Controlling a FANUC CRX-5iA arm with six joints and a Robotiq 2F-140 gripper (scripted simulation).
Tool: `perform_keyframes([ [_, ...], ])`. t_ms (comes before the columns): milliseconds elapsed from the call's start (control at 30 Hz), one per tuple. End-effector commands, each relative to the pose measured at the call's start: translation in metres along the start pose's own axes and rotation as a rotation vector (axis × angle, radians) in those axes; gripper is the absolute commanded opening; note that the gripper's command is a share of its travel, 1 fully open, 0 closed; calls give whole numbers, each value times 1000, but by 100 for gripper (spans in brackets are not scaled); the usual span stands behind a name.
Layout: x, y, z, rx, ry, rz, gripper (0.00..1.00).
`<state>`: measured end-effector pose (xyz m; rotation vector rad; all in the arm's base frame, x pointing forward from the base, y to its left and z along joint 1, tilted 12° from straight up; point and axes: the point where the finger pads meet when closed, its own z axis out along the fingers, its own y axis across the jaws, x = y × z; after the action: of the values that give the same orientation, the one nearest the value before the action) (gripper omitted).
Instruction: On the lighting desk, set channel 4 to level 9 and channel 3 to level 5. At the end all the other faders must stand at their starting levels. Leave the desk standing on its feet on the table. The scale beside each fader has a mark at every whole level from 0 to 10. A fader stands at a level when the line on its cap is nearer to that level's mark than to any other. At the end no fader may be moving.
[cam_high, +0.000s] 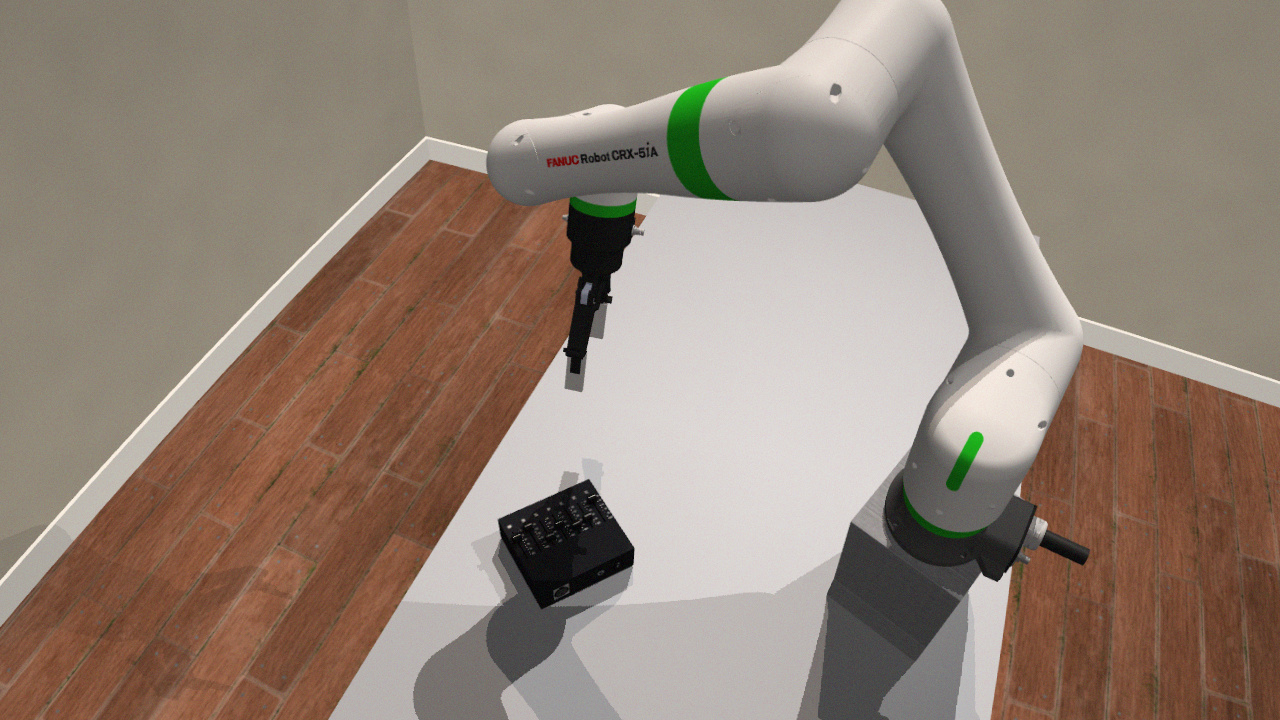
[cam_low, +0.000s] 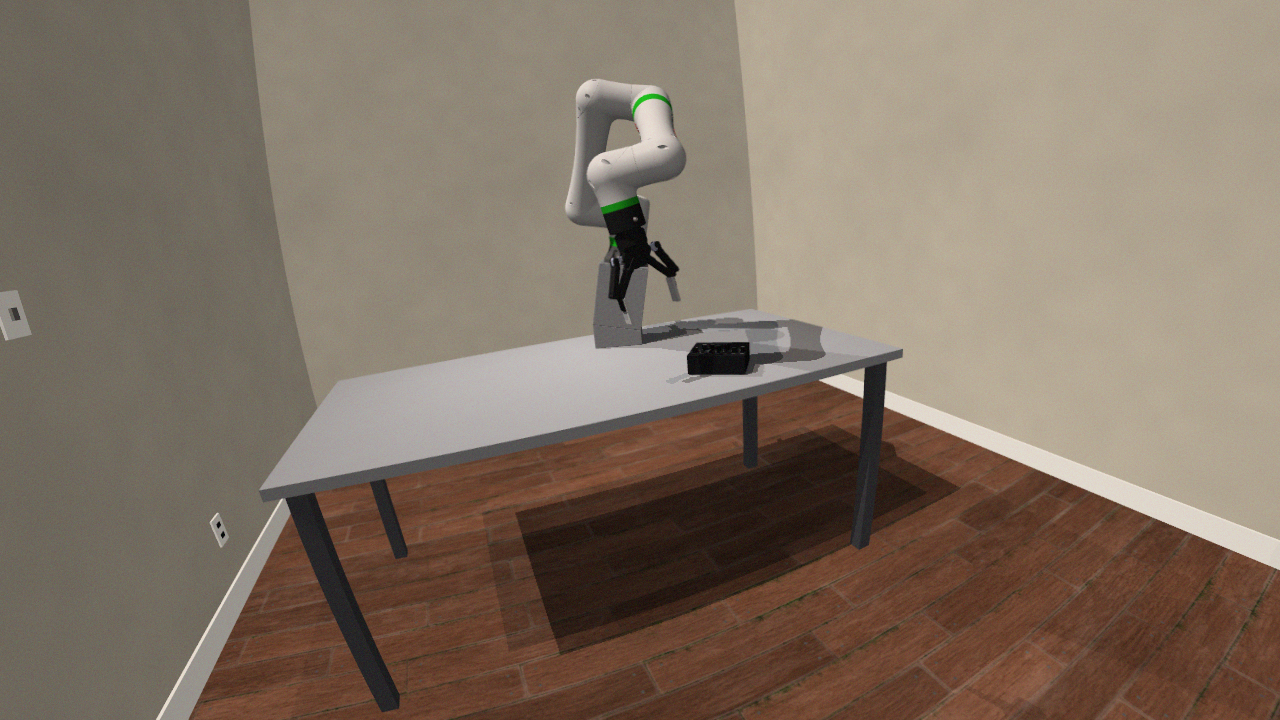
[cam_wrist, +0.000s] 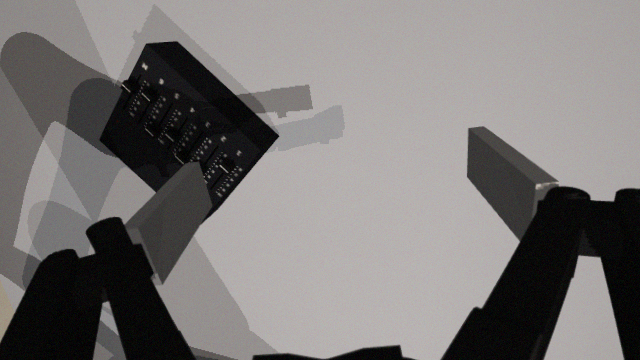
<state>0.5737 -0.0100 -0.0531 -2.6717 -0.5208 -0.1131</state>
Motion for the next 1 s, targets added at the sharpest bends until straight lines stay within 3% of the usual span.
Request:
perform_keyframes([
  [0,0,0,0,0,0,0,100],
  [600,0,-4,1,-4,-3,4,100],
  [667,2,-23,8,-26,-20,27,100],
  [733,2,-62,21,-71,-45,68,100],
  [800,2,-62,21,-71,-45,68,100],
  [833,1,-86,29,-99,-54,91,100],
  [900,1,-86,29,-99,-54,91,100],
  [933,-1,-111,36,-129,-59,114,100],
  [967,-1,-111,36,-129,-59,114,100],
])
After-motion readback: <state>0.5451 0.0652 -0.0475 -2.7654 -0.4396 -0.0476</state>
